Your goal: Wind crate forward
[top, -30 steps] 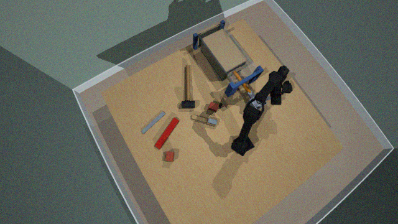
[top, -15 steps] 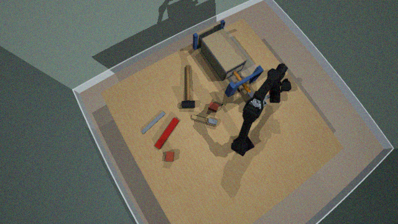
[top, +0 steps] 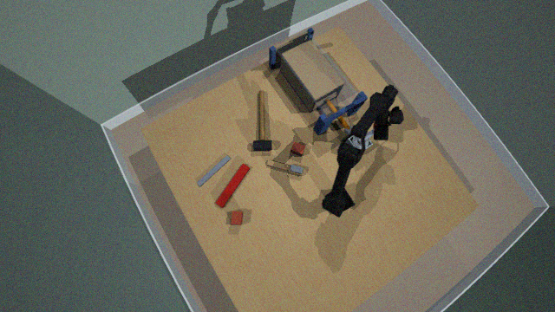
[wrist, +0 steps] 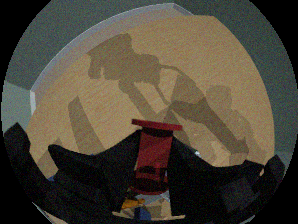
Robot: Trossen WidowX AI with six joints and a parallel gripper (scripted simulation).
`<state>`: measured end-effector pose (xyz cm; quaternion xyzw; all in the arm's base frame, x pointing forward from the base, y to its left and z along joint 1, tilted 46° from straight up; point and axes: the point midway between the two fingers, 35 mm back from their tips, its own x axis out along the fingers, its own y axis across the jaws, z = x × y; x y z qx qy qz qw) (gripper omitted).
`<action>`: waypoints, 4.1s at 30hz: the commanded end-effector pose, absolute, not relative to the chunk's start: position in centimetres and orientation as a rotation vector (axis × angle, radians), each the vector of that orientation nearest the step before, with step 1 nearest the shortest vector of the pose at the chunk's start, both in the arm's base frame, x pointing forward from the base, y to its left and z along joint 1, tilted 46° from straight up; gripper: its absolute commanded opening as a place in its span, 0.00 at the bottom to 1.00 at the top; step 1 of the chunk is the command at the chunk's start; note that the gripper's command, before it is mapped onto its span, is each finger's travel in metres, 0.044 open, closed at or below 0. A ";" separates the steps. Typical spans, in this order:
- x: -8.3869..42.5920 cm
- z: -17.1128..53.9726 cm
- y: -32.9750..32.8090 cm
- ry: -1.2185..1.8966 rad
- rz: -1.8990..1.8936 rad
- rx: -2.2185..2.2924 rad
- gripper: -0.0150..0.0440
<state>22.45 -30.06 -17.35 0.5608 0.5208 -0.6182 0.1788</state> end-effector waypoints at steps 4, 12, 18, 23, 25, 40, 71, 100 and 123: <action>24.5 -17.3 -29.3 1.470 -1.724 1.608 0.25; 25.4 -17.1 -28.9 1.470 -1.723 1.608 0.25; 26.0 -16.8 -28.6 1.471 -1.722 1.609 0.25; 26.5 -16.6 -28.4 1.471 -1.722 1.609 0.25; 26.7 -16.5 -28.3 1.471 -1.722 1.609 0.25; 28.1 -15.8 -27.3 1.472 -1.720 1.610 0.25; 29.9 -14.1 -25.5 1.475 -1.719 1.612 0.25; 30.9 -11.9 -23.0 1.478 -1.717 1.613 0.25; 30.8 -10.0 -20.9 1.480 -1.717 1.614 0.25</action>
